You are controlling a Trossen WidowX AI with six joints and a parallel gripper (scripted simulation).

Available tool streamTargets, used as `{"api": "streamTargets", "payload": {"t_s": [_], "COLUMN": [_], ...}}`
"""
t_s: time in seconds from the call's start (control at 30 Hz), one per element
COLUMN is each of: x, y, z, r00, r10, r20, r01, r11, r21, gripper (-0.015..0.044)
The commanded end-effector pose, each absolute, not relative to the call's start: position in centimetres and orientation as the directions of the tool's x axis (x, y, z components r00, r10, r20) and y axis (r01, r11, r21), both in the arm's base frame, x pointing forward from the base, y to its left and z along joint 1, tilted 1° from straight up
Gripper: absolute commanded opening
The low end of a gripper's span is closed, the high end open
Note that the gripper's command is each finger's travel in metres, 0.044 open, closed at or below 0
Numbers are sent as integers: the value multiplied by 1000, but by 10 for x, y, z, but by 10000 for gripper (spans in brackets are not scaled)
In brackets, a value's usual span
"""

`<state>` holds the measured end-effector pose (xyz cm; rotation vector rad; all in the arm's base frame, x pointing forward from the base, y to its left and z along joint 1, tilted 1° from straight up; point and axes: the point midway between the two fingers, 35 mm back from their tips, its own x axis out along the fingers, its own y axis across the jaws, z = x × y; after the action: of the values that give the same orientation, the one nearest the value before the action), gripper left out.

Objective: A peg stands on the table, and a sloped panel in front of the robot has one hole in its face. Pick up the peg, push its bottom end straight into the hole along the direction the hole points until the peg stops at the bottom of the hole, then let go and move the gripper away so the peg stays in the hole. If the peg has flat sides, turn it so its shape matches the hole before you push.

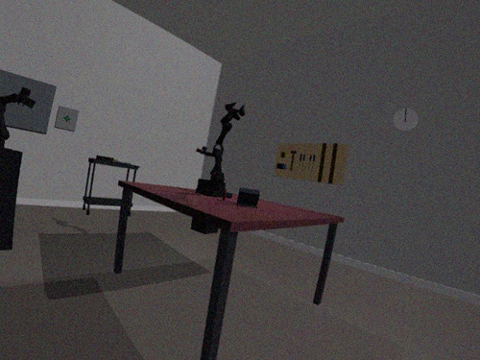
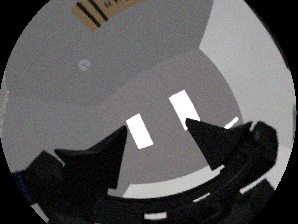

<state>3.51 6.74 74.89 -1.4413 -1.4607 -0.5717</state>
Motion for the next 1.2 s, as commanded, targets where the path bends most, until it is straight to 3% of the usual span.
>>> {"api": "streamTargets", "payload": {"t_s": [0.0, 0.27, 0.53, 0.83, 1.17], "x": [71, 151, 232, 307, 361], "y": [44, -5, -57, -109, -160], "z": [746, 726, 684, 612, 510], "r00": [250, 451, 669, 854, 956], "r10": [407, 244, 73, -83, -235], "r20": [879, 858, 740, 514, 175], "r01": [915, 845, 726, 520, 221], "r11": [198, 192, 149, 180, 188], "r21": [-352, -499, -671, -835, -957], "gripper": [440, 440, 440, 440, 440]}}
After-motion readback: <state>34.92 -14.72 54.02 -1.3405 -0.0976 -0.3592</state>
